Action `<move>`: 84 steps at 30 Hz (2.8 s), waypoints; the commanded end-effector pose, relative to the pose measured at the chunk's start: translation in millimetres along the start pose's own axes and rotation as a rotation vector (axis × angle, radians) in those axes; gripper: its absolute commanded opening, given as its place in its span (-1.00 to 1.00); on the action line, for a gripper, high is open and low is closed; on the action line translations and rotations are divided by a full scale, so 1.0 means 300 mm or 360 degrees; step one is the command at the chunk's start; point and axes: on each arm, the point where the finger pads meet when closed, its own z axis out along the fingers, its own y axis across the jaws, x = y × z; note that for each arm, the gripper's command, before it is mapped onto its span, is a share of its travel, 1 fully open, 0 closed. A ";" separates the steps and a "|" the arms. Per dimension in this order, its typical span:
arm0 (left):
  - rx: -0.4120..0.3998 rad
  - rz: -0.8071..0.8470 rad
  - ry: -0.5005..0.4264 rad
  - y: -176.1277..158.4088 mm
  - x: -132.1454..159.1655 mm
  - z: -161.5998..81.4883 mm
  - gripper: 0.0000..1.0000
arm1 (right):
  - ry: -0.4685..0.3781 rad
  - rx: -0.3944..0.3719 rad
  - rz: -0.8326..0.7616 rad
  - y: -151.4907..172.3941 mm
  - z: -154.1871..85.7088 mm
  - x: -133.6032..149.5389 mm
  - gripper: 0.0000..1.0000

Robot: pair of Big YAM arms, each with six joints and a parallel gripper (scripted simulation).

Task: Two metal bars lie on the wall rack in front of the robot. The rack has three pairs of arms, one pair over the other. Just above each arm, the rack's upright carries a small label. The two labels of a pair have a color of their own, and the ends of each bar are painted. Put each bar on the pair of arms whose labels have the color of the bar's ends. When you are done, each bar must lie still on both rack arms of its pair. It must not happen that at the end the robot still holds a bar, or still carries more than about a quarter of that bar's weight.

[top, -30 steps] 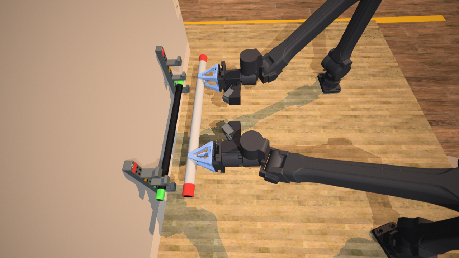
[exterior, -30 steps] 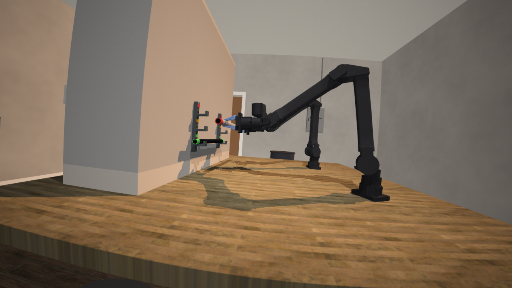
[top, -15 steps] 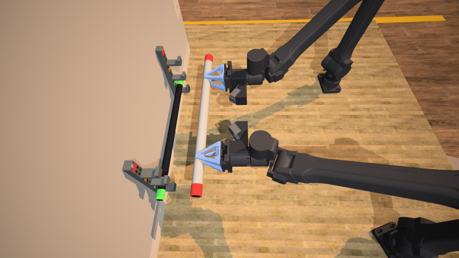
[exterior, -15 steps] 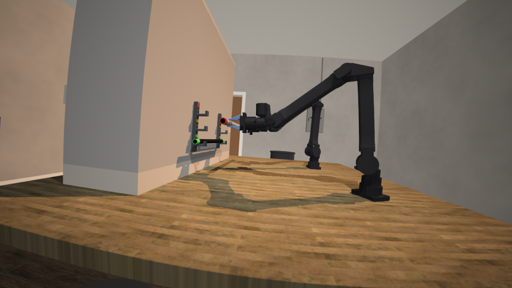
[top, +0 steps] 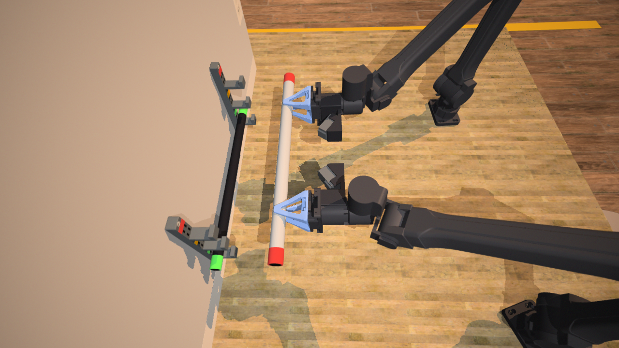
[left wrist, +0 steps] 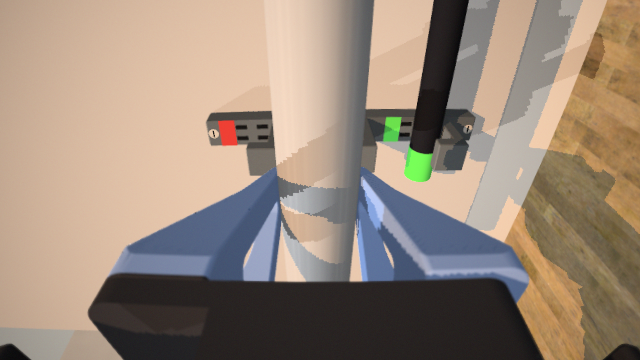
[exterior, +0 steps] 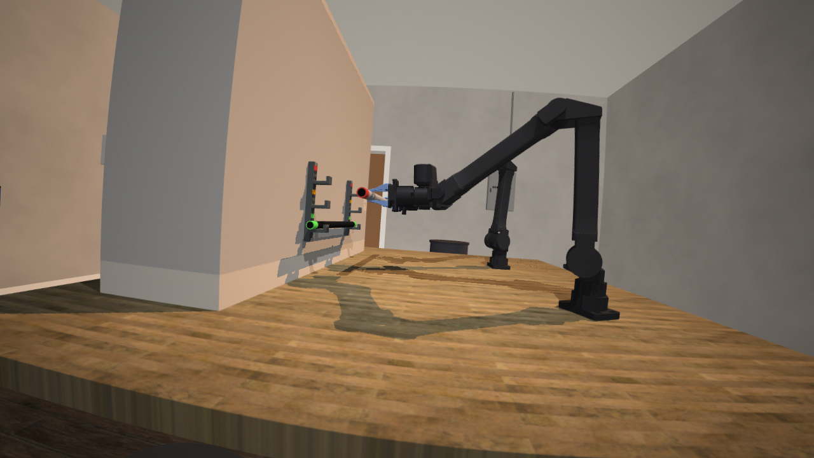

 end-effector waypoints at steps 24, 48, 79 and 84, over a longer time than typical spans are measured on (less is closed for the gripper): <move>-0.0142 -0.0053 0.0017 0.140 0.014 -0.134 -1.00 | 0.0018 0.0118 0.0058 -0.096 -0.136 0.019 -1.00; -0.0142 -0.0053 0.0017 0.122 0.014 -0.256 -1.00 | 0.0018 0.0118 0.0058 -0.079 -0.258 0.019 -1.00; -0.0142 -0.0053 0.0017 0.101 0.013 -0.382 -1.00 | 0.0018 0.0118 0.0058 -0.060 -0.385 0.019 -1.00; -0.0142 -0.0053 0.0017 0.099 0.013 -0.382 -1.00 | 0.0018 0.0118 0.0058 -0.058 -0.385 0.019 -1.00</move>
